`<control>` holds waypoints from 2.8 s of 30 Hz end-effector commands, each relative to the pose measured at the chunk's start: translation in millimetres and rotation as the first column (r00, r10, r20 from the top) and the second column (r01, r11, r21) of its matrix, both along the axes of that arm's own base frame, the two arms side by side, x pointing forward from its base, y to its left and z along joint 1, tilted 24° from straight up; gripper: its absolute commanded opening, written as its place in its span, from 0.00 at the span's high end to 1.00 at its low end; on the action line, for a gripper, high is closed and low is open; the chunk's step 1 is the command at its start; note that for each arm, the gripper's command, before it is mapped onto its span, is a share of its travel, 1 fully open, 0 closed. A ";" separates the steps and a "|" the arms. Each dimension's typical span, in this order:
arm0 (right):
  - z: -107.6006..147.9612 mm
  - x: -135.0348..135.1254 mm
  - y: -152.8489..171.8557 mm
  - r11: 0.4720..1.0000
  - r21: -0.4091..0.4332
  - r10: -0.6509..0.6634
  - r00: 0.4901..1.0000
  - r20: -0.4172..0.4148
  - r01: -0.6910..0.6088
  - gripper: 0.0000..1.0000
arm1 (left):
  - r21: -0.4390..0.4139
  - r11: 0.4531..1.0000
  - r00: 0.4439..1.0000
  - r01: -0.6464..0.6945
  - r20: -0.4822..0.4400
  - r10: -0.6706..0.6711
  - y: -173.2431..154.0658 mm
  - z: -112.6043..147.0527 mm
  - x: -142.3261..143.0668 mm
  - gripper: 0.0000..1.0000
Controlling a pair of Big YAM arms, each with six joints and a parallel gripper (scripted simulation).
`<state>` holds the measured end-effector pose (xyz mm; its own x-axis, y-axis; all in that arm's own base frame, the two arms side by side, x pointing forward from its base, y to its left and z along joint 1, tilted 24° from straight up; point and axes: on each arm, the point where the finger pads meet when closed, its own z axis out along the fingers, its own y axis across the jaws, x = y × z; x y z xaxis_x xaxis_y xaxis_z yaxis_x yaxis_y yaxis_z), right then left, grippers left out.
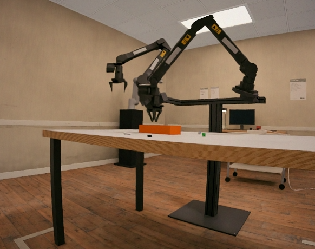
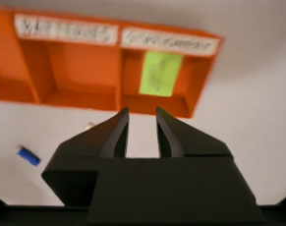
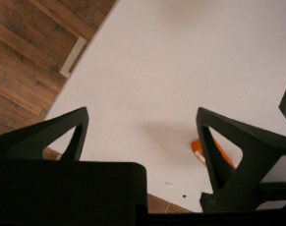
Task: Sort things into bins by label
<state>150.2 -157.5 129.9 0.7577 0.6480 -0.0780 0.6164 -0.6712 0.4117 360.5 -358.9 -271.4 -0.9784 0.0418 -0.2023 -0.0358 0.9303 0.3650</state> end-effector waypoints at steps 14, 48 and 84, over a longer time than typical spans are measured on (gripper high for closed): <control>1.6 -3.7 0.6 1.000 0.006 -0.011 1.000 -0.003 0.011 0.00 | -0.122 0.938 0.933 -0.323 0.126 0.337 84.2 39.5 -54.6 0.72; 1.6 -3.7 0.6 1.000 0.006 -0.011 1.000 -0.003 0.011 0.00 | -0.132 0.940 0.934 -0.315 0.133 0.332 194.5 67.2 -141.5 0.72; 1.6 -3.7 0.6 1.000 0.006 -0.011 1.000 -0.003 0.011 0.00 | -0.113 0.936 0.930 -0.333 0.127 0.346 219.1 33.1 -139.8 0.72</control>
<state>150.2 -157.5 129.9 0.7577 0.6480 -0.0780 0.6164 -0.6712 0.4117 215.6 -140.0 -228.5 -0.8887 -0.3225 -0.3259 -0.4104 0.8764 0.2518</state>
